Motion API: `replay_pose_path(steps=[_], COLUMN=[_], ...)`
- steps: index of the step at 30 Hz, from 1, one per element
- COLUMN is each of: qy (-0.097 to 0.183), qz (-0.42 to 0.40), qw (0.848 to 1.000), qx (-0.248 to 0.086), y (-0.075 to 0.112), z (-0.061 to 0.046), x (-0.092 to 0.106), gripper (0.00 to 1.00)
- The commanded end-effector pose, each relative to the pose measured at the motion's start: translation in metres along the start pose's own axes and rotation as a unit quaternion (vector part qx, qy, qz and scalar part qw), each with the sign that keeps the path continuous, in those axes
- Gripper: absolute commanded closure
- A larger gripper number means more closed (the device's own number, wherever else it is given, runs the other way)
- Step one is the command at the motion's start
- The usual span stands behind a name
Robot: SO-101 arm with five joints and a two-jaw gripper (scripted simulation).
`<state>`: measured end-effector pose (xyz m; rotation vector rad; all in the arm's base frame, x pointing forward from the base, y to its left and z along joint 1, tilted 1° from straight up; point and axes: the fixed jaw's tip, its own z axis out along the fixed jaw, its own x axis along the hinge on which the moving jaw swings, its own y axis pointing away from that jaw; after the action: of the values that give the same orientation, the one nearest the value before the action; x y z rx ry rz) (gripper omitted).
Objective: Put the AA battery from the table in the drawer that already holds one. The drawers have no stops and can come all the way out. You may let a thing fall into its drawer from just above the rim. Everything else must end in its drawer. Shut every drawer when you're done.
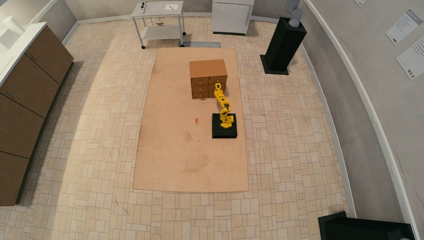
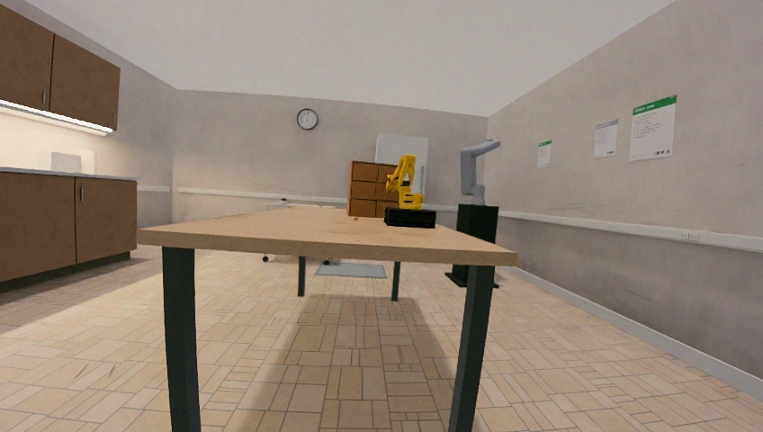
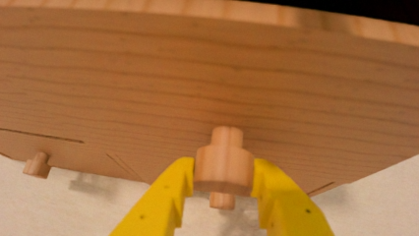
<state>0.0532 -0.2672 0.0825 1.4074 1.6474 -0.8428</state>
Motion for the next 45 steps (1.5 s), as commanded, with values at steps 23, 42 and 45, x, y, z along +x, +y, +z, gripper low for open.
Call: replay_pose_path(steps=[23, 42, 45], qy=[-0.005, -0.005, -0.005], qz=[-0.003, -0.004, -0.004], qw=[1.000, 1.000, 1.000], qx=[-0.004, -0.004, -0.004], y=[0.0018, 0.0021, 0.0021], z=[-0.0074, -0.0112, -0.0112], x=[0.0020, 0.0042, 0.0042], gripper=[1.00, 1.00, 1.00])
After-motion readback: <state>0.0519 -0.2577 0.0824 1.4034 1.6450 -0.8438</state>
